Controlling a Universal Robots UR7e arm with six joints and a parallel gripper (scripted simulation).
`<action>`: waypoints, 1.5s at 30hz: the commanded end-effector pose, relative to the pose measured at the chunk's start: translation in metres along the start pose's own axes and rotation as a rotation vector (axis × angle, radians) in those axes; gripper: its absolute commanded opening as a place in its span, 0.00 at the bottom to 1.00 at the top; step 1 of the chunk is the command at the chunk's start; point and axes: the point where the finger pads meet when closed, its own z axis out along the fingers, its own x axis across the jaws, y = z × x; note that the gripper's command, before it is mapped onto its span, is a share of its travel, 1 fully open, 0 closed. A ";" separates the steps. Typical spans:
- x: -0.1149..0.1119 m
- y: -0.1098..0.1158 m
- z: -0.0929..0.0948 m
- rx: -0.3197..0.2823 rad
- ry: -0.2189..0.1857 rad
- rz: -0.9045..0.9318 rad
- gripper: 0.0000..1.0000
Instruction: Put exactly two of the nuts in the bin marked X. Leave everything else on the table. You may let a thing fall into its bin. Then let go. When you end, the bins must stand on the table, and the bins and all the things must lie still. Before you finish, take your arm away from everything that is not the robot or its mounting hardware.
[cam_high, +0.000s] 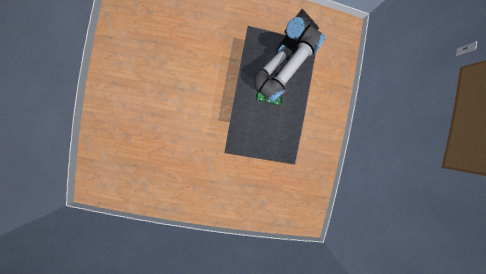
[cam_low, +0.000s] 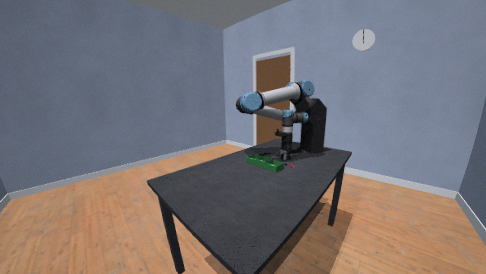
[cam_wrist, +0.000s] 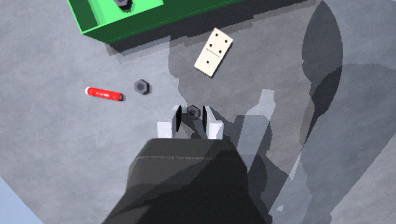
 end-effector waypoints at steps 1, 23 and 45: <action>0.000 0.000 0.006 0.001 -0.001 0.000 0.64; 0.000 0.000 0.011 0.001 -0.001 -0.001 0.34; 0.000 0.000 0.011 0.001 -0.001 -0.001 0.34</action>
